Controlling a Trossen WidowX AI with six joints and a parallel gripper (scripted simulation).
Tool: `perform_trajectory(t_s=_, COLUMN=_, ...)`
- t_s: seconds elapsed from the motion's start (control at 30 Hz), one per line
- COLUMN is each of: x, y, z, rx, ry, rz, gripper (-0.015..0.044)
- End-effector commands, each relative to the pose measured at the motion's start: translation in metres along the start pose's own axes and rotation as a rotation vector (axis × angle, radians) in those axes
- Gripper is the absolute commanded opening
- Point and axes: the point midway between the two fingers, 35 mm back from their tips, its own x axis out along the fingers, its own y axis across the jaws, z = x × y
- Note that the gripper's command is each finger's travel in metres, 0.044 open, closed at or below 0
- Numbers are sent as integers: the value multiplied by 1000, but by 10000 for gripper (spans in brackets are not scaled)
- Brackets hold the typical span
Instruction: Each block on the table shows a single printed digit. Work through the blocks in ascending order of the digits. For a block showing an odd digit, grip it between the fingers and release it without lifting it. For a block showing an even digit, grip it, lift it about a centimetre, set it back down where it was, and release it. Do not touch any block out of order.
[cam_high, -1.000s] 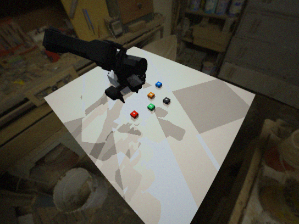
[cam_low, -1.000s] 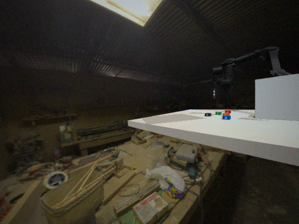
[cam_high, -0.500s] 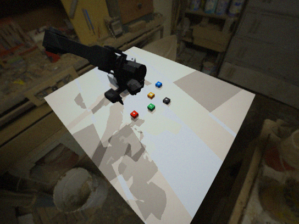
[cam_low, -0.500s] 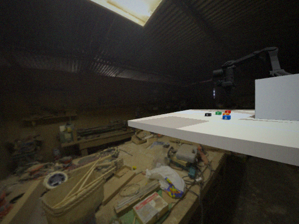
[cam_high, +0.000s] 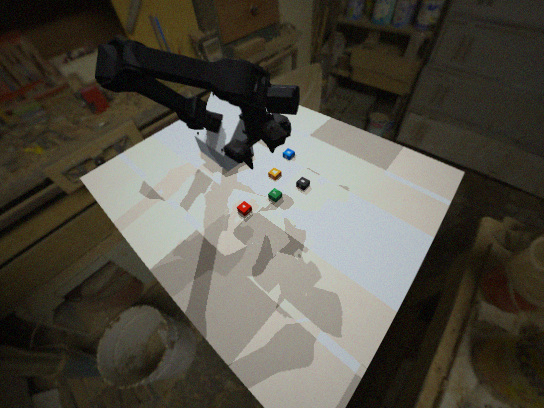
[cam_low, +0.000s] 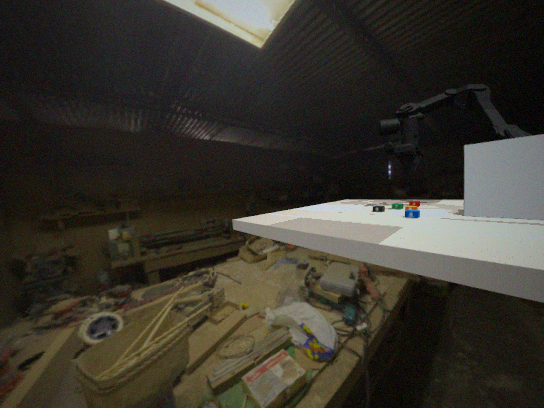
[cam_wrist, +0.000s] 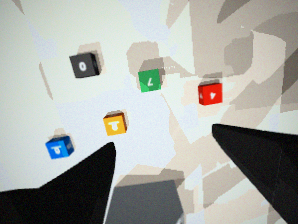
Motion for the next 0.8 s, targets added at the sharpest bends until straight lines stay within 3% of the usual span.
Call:
perform_trajectory(t_s=0.0, x=7, y=55, z=-22, rx=-15, ry=19, rz=-21, gripper=400)
perform_trajectory(t_s=0.77, x=7, y=62, z=-25, rx=-14, ry=19, rz=-22, gripper=400)
